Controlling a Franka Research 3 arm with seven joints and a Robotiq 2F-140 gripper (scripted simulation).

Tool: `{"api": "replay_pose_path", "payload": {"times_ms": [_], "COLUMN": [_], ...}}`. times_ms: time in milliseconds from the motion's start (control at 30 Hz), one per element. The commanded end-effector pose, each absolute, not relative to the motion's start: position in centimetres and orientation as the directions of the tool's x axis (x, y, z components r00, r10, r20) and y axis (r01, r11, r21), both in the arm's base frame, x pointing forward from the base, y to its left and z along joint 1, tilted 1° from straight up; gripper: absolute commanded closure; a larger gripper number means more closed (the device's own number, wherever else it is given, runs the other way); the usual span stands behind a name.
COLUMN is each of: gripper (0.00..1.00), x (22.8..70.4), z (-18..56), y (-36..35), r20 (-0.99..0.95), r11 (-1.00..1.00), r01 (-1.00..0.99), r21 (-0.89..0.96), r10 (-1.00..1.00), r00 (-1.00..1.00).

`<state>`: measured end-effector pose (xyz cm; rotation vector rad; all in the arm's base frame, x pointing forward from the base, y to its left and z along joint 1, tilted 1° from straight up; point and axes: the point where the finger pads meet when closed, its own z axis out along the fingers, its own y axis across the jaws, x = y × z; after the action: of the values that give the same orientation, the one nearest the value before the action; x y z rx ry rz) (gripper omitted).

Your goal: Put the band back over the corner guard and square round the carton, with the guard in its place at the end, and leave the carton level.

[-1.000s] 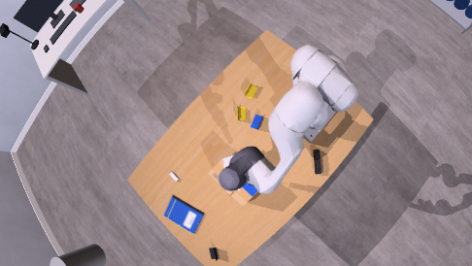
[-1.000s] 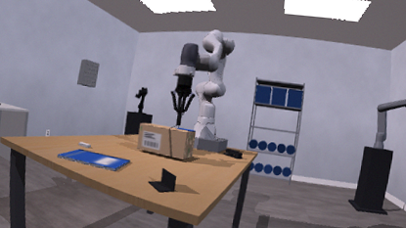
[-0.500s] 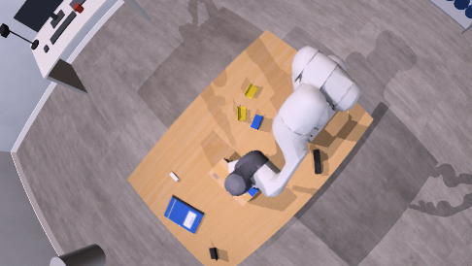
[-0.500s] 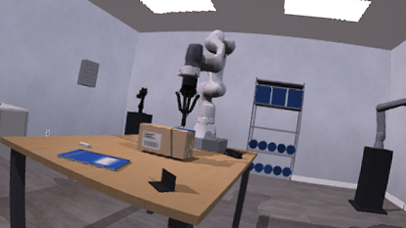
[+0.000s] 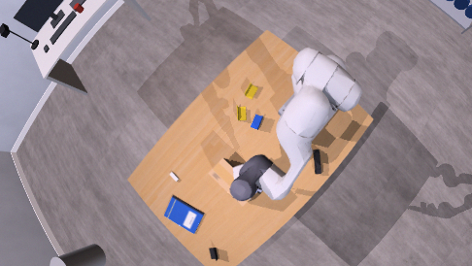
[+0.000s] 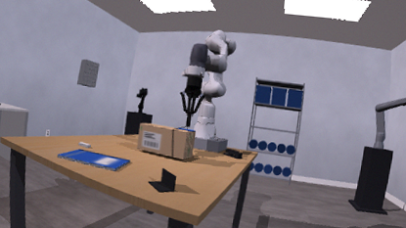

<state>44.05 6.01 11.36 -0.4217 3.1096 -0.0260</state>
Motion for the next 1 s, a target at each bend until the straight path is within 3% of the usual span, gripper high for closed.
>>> {"api": "replay_pose_path", "payload": {"times_ms": [0,967], "gripper": [0.90,0.90], "x": [43.89,43.97], "z": [11.32,11.32], "y": [6.58,6.86], "r20": [0.003,0.003], "r11": [0.971,0.971], "r01": [-0.240,-0.240], "r21": [-0.015,-0.015], "r10": [-0.240,-0.240], "r00": [-0.971,-0.971]}}
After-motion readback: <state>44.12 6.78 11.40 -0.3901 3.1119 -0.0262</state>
